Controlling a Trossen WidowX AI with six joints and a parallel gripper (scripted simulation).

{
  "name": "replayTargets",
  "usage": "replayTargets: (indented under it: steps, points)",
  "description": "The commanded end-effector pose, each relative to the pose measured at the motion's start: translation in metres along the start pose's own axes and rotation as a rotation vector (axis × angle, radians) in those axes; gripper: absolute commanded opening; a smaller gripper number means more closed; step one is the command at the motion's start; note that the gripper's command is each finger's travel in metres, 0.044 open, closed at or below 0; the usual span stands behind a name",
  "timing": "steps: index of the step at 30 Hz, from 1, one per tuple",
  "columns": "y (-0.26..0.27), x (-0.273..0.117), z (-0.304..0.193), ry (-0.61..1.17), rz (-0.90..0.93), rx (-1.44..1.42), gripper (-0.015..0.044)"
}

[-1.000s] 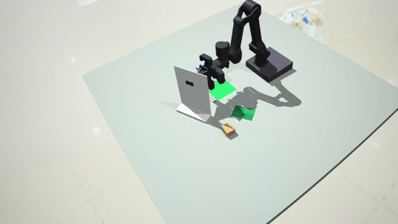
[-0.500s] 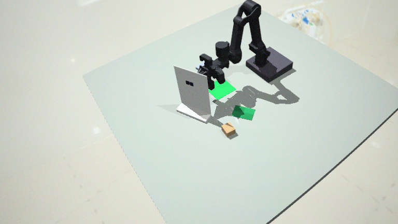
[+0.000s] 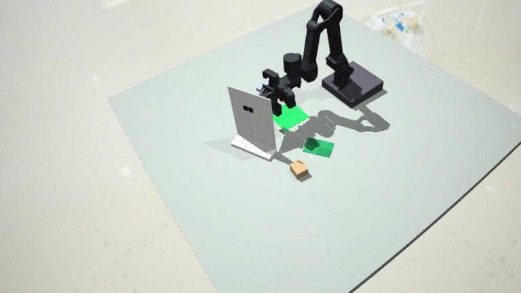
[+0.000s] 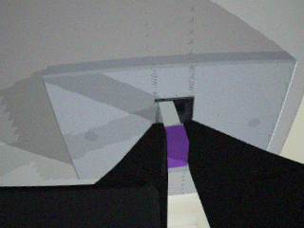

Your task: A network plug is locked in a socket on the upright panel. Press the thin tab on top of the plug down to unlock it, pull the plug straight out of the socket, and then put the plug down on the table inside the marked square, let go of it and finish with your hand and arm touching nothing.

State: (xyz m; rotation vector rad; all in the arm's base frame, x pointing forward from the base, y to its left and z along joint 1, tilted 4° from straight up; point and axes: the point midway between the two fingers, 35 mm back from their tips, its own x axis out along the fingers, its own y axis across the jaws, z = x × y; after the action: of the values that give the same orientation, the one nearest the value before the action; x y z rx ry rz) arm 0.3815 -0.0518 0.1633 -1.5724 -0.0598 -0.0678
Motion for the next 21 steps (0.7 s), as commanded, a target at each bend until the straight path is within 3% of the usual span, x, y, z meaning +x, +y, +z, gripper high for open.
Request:
replayTargets:
  steps: [1, 21]
  points:
    - [0.0, -0.003, -0.001, -0.001, 0.0, -0.003, 0.0]
    - [0.0, -0.016, -0.005, -0.001, 0.001, -0.004, 0.0]
